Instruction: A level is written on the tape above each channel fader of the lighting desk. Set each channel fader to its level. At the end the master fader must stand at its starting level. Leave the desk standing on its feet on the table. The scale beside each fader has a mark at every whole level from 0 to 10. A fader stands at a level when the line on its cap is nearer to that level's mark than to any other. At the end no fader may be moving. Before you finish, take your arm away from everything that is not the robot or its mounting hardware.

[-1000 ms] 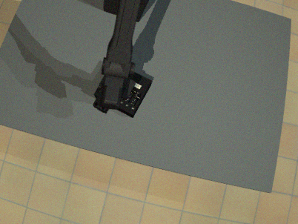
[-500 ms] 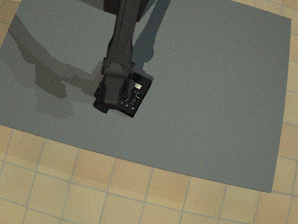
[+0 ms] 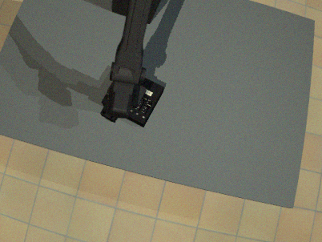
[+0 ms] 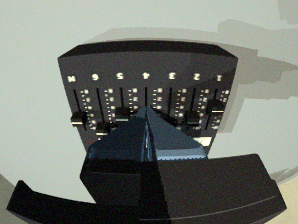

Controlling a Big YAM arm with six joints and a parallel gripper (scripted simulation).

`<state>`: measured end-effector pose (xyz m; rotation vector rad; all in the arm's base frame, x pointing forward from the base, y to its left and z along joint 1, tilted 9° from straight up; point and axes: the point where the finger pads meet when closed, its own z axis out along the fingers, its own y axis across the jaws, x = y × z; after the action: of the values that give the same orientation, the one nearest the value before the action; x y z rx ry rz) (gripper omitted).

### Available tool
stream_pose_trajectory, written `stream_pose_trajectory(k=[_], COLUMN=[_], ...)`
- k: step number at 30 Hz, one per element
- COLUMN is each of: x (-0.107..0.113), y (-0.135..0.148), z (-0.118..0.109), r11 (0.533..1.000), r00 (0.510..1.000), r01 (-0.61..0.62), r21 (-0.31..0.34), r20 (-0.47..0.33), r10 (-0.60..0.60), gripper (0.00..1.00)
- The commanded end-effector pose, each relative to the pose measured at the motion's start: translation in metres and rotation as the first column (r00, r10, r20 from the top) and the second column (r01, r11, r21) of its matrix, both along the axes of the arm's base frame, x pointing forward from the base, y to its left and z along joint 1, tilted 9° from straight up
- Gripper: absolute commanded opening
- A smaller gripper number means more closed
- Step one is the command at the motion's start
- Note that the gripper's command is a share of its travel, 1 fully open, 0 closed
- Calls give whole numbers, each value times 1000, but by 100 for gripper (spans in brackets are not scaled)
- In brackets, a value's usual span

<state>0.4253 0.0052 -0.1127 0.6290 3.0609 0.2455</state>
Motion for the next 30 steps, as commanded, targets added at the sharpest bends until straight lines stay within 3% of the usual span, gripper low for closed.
stream_pose_trajectory(k=[1, 30], x=[11, 18], y=[1, 1], z=[16, 18], r11=[1000, 1000], r00=[999, 999], r01=[2, 2], r21=[-5, -5], r20=[47, 55], r10=[-2, -2], gripper=[0, 0])
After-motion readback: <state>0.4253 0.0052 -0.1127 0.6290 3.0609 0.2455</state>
